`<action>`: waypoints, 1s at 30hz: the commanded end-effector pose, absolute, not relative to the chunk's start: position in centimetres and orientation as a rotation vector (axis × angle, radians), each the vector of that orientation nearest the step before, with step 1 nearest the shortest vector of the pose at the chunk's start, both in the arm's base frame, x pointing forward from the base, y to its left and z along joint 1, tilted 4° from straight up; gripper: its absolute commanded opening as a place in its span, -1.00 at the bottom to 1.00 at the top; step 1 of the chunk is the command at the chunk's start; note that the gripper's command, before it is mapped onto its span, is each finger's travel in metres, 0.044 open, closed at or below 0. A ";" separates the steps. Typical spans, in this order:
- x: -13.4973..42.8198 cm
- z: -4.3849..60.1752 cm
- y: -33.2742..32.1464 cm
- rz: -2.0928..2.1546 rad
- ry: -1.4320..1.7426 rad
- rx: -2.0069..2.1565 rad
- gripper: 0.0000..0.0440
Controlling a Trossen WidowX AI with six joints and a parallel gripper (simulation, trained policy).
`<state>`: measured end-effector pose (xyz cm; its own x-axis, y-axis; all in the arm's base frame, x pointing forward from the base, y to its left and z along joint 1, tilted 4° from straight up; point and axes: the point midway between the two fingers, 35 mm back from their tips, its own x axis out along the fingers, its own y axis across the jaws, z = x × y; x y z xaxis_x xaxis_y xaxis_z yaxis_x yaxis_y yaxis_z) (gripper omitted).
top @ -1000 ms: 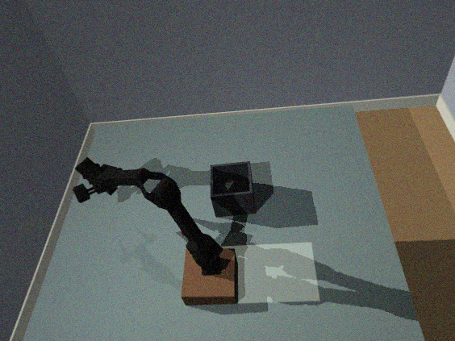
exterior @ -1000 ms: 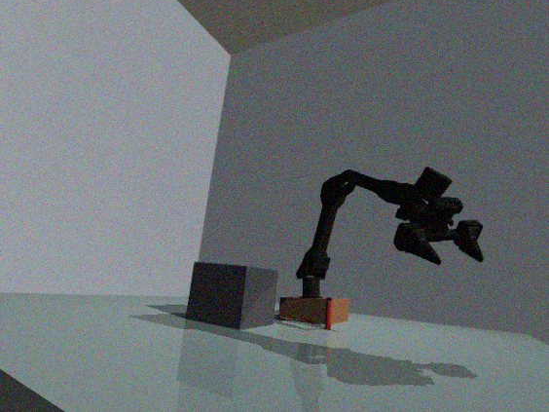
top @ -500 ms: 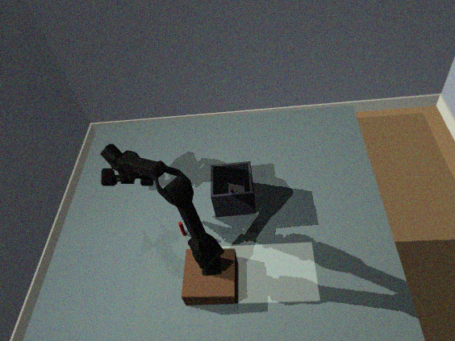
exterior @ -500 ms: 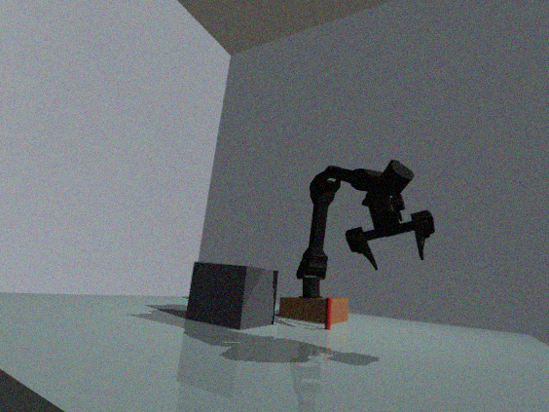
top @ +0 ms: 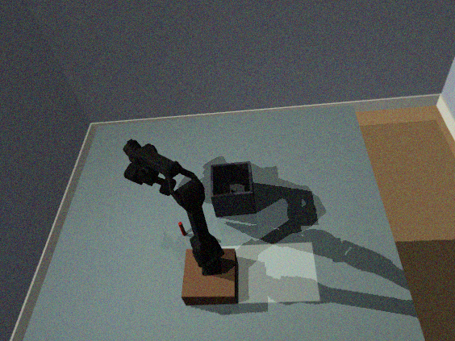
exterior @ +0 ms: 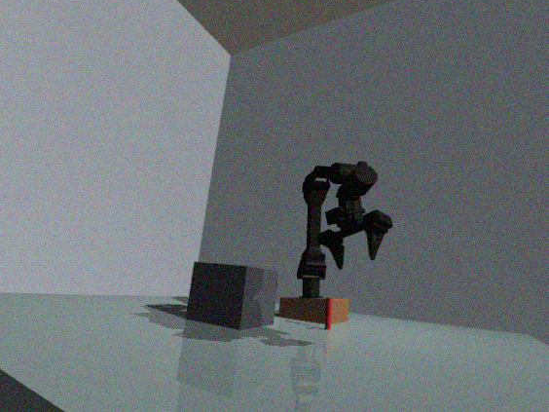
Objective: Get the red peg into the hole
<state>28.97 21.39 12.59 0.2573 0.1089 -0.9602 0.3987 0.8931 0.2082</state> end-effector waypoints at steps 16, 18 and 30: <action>21.0 10.3 14.2 -0.724 1.488 0.726 0.98; 20.3 10.0 13.8 -0.769 1.498 0.736 0.97; 17.5 7.0 11.7 -0.956 1.515 0.765 0.96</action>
<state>17.91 12.04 7.72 -0.1463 -0.0369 -0.9886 0.8634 0.4830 -0.1458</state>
